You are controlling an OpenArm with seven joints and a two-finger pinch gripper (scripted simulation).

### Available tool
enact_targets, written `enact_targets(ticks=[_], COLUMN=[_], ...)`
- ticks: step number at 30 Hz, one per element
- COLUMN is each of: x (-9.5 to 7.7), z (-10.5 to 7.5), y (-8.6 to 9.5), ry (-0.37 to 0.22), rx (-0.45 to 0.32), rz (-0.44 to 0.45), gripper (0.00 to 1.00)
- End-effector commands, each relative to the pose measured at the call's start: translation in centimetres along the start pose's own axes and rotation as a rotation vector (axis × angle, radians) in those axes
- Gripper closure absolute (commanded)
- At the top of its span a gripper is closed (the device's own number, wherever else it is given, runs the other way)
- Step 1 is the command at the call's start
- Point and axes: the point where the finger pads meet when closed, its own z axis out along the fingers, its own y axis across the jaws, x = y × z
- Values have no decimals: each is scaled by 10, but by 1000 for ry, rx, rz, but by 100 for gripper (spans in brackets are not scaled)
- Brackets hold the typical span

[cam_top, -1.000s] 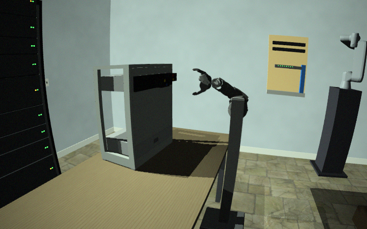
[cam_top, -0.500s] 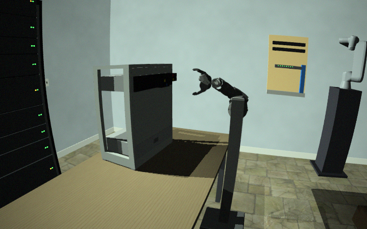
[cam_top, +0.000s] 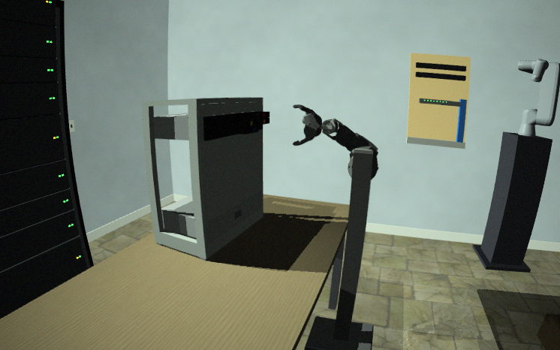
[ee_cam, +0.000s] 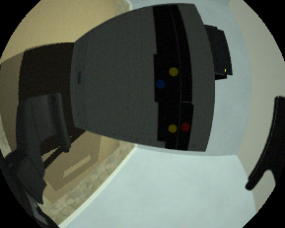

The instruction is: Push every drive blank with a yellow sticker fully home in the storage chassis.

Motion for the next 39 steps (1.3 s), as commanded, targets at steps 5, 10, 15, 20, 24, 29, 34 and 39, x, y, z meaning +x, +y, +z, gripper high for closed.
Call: enact_targets(ticks=[5,10,15,20,24,29,34,39], x=[-1,2,6,10,17,28,37,42], z=[2,8,18,28,47,74,98,109], y=[2,3,3,4,5,6,8,8], ry=[-8,-8,-8,-8,-8,-8,-8,-8], rx=[-5,-5,-4,-4,-4,-3,-2,-2], rz=[1,0,0,0,0,0,1,1], gripper=[0,0,0,0,0,0,0,0])
